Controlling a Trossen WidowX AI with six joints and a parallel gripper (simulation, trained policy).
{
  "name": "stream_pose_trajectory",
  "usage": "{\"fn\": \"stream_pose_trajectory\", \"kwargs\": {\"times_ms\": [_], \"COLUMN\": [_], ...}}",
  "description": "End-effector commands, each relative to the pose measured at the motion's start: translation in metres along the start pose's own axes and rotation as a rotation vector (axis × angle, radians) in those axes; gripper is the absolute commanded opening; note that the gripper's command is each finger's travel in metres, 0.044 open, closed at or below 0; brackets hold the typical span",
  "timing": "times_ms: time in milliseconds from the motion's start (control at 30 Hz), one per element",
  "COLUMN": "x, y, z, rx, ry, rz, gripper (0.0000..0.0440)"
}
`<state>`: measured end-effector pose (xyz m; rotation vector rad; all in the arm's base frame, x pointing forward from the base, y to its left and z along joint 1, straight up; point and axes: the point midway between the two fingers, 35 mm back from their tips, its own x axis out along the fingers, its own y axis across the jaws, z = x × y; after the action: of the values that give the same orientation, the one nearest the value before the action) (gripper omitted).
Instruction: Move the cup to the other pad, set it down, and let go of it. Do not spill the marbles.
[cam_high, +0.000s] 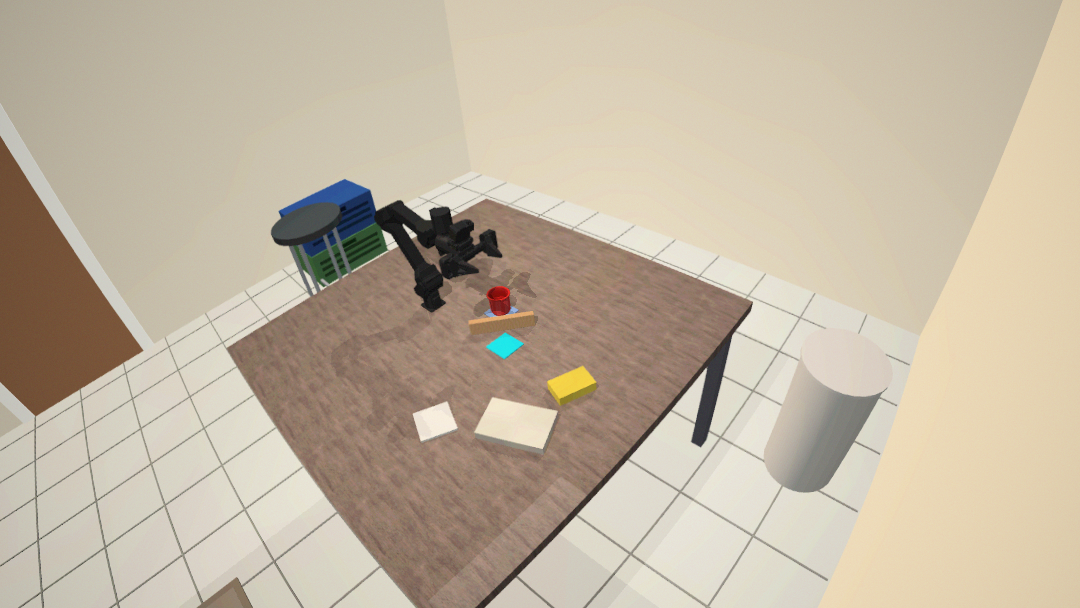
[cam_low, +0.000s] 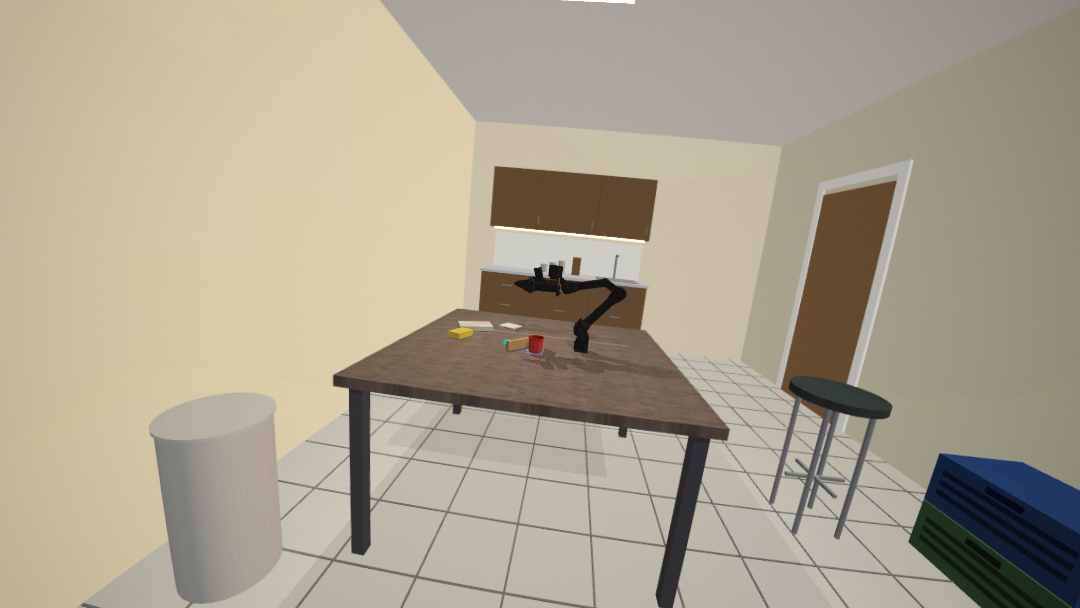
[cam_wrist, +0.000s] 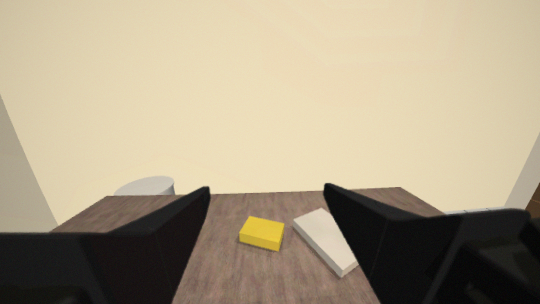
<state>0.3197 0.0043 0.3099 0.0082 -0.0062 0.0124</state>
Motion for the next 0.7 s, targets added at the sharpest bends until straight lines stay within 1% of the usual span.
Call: {"fn": "stream_pose_trajectory", "kwargs": {"times_ms": [0, 367, 433, 467, 500, 667], "x": [-0.001, -0.007, -0.007, -0.008, -0.008, -0.008], "y": [0.001, 0.006, 0.006, 0.007, 0.008, 0.012], "z": [0.000, -0.003, -0.004, -0.005, -0.005, -0.005], "rx": [0.000, 0.013, 0.021, 0.026, 0.032, 0.067], "ry": [0.002, 0.062, 0.080, 0.090, 0.099, 0.141], "rz": [0.003, 0.024, 0.026, 0.027, 0.029, 0.044], "gripper": [0.0374, 0.0086, 0.0043, 0.0036, 0.0042, 0.0096]}}
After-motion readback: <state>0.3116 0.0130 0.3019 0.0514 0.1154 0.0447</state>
